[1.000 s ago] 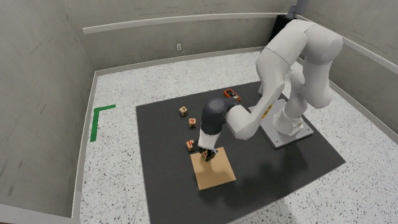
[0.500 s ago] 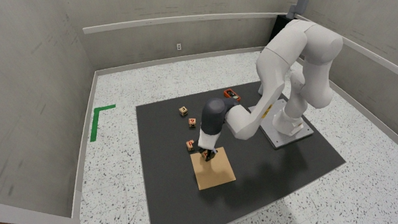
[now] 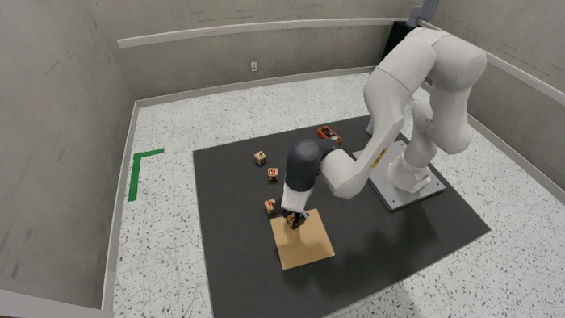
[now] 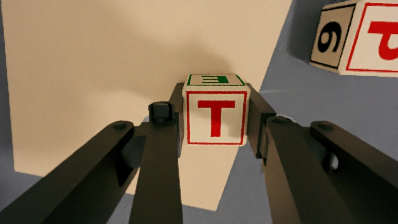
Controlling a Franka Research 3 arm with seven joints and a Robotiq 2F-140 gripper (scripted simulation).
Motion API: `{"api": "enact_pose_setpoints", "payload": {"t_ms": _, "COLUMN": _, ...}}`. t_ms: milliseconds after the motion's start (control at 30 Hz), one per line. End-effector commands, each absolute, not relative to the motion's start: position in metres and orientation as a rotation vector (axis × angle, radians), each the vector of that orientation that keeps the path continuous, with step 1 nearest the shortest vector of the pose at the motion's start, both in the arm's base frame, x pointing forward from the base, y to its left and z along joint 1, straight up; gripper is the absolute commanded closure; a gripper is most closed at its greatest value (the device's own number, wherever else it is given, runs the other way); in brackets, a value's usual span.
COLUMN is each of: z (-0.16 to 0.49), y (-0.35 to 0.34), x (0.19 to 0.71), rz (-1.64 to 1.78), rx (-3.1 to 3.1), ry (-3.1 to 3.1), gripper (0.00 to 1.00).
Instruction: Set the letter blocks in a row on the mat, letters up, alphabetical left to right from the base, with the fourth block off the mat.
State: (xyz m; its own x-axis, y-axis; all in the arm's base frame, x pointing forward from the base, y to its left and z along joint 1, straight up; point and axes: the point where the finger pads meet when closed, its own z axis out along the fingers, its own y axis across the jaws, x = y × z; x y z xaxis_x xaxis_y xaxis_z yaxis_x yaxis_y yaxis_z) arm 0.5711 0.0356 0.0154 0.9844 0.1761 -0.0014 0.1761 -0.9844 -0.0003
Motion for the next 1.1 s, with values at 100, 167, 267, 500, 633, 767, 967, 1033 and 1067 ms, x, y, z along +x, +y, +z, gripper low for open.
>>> {"api": "enact_pose_setpoints", "payload": {"t_ms": 100, "z": 0.0143, "y": 0.0351, "x": 0.5713, "rz": 0.000, "rx": -3.131, "ry": -0.273, "gripper": 0.69}}
{"api": "enact_pose_setpoints", "payload": {"t_ms": 167, "z": 0.0143, "y": 0.0351, "x": 0.5713, "rz": 0.000, "rx": -3.131, "ry": -0.273, "gripper": 0.66}}
{"api": "enact_pose_setpoints", "payload": {"t_ms": 267, "z": 0.0143, "y": 0.0351, "x": 0.5713, "rz": 0.000, "rx": -3.131, "ry": -0.273, "gripper": 0.64}}
{"api": "enact_pose_setpoints", "payload": {"t_ms": 500, "z": 0.0143, "y": 0.0351, "x": 0.5713, "rz": 0.000, "rx": -3.131, "ry": -0.273, "gripper": 0.62}}
{"api": "enact_pose_setpoints", "payload": {"t_ms": 633, "z": 0.0143, "y": 0.0351, "x": 0.5713, "rz": 0.000, "rx": -3.131, "ry": -0.273, "gripper": 0.58}}
{"api": "enact_pose_setpoints", "payload": {"t_ms": 767, "z": 0.0143, "y": 0.0351, "x": 0.5713, "rz": 0.000, "rx": -3.131, "ry": -0.273, "gripper": 0.58}}
{"api": "enact_pose_setpoints", "payload": {"t_ms": 967, "z": 0.0145, "y": 0.0351, "x": 0.5713, "rz": 0.000, "rx": -3.131, "ry": -0.273, "gripper": 0.58}}
{"api": "enact_pose_setpoints", "payload": {"t_ms": 1033, "z": 0.0145, "y": 0.0351, "x": 0.5713, "rz": 0.000, "rx": -3.131, "ry": -0.273, "gripper": 0.58}}
{"api": "enact_pose_setpoints", "payload": {"t_ms": 1067, "z": 0.0150, "y": 0.0351, "x": 0.5713, "rz": 0.000, "rx": -3.131, "ry": -0.273, "gripper": 0.58}}
